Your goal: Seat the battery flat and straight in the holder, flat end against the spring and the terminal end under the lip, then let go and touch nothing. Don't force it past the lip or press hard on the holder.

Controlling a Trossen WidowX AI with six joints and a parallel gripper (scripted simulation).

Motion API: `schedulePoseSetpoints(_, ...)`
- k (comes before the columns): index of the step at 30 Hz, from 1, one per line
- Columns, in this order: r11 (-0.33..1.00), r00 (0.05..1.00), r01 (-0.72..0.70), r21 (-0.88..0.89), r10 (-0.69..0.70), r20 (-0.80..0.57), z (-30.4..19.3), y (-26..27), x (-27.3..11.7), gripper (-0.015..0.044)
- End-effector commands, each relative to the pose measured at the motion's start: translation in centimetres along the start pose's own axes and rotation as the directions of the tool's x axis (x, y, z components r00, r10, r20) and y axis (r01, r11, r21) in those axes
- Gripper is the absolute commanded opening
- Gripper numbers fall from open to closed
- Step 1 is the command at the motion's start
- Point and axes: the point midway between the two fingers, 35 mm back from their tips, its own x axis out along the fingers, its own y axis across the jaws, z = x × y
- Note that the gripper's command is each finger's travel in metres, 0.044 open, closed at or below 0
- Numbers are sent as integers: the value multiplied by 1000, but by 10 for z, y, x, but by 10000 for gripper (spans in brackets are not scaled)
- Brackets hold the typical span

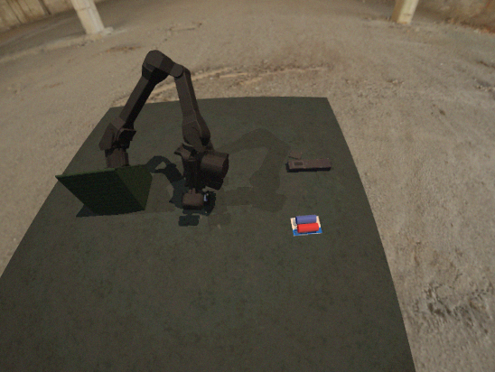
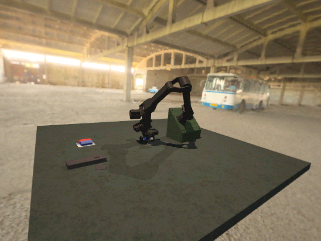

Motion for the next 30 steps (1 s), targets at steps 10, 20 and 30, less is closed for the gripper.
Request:
schedulePoseSetpoints(10,1000,1000,0,1,0,4,1,1,-2,139)
schedulePoseSetpoints(20,1000,1000,1,-1,-1,4,0,0,-12,189)
schedulePoseSetpoints(30,1000,1000,4,0,-4,4,-4,-5,-63,346)
